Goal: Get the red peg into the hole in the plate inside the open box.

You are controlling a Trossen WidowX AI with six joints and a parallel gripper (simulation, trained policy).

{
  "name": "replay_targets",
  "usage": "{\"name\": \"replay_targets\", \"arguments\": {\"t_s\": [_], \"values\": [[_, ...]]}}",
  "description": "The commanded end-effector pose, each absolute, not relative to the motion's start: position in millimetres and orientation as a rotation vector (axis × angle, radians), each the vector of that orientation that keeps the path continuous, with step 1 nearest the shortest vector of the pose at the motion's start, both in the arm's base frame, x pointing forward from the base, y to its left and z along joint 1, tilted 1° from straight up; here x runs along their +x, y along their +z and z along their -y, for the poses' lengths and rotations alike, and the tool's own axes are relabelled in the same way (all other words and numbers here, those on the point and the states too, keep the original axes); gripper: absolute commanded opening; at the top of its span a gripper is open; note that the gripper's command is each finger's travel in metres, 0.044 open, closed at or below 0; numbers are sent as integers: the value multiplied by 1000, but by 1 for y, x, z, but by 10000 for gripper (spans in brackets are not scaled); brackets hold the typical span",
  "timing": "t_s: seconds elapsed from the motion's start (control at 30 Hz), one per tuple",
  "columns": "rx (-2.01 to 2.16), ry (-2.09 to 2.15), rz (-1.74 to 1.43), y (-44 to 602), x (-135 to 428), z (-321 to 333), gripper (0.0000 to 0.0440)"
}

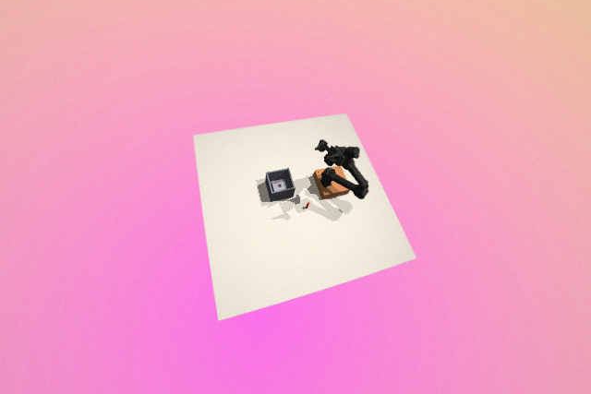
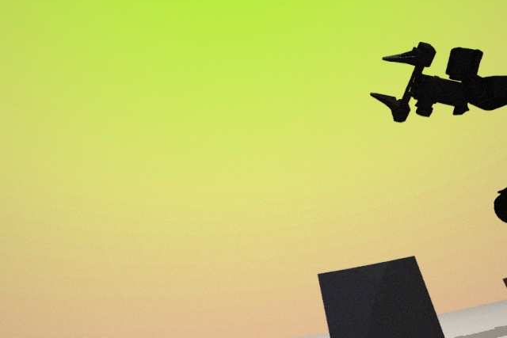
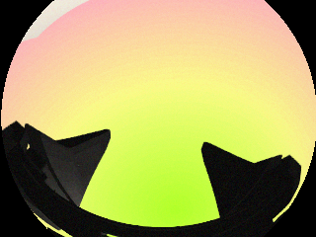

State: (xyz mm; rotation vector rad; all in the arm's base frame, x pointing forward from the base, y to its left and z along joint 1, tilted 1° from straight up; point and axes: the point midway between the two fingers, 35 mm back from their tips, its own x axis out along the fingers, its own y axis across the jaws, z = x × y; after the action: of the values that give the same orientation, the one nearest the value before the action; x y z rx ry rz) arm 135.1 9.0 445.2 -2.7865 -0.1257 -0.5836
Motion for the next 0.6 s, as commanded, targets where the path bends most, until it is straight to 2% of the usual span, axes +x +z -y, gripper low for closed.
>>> {"name": "replay_targets", "arguments": {"t_s": [0.0,0.57], "values": [[-2673,-546,157,448,137,-7,440],[-2121,-328,245,444,153,7,440]]}}
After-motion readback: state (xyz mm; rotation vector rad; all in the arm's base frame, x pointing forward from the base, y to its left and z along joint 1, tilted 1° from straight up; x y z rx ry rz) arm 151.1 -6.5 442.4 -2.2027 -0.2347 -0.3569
